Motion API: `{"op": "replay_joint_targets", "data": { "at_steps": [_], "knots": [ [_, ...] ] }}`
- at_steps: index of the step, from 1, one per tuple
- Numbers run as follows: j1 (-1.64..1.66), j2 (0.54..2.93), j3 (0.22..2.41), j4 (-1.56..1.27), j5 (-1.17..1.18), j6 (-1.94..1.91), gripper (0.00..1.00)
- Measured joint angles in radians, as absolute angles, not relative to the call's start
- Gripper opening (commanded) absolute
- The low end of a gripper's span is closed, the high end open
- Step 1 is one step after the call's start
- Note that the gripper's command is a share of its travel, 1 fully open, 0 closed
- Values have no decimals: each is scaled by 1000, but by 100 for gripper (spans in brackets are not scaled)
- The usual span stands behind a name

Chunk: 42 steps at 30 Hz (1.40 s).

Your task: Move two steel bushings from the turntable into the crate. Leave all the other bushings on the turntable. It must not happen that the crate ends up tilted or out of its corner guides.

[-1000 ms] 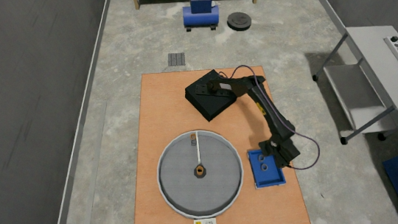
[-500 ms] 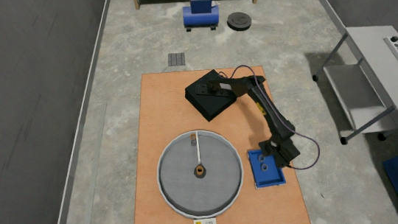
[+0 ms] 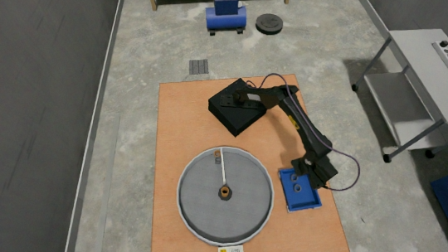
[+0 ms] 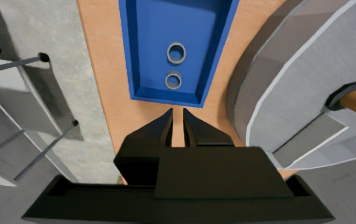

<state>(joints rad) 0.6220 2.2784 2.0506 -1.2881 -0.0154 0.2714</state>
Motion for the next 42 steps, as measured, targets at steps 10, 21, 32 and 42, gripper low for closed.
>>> {"op": "replay_joint_targets", "data": {
  "at_steps": [10, 21, 32, 42],
  "knots": [
    [622, 2278, 2051, -1288, -15, 271, 13],
    [622, 2279, 2053, -1295, -15, 271, 100],
    [622, 2267, 2197, -1414, -15, 270, 100],
    [622, 2267, 2356, -1531, -15, 270, 100]
  ]
}}
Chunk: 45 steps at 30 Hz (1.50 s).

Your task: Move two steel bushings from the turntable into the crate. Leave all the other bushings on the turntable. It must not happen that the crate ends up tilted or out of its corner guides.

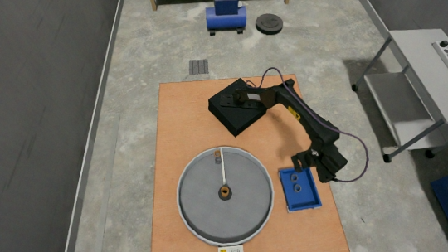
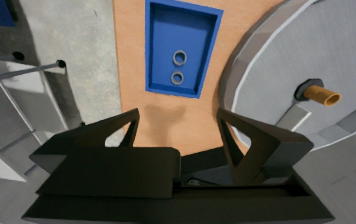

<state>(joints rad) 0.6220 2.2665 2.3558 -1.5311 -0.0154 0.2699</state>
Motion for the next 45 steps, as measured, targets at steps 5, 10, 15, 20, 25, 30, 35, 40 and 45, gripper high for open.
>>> {"op": "replay_joint_targets", "data": {
  "at_steps": [5, 10, 15, 20, 25, 30, 35, 40, 45],
  "knots": [
    [622, 2273, 2359, -1551, -15, 270, 100],
    [622, 2282, 2360, -1558, -15, 270, 100],
    [622, 2282, 2360, -1560, -15, 270, 100],
    [622, 2282, 2359, -1561, -15, 270, 100],
    [622, 2282, 2359, -1561, -15, 270, 100],
    [622, 2282, 2359, -1561, -15, 270, 100],
    [622, 2282, 2359, -1561, -15, 270, 100],
    [622, 2282, 2359, -1561, -15, 270, 100],
    [622, 2282, 2359, -1561, -15, 270, 100]
  ]
}}
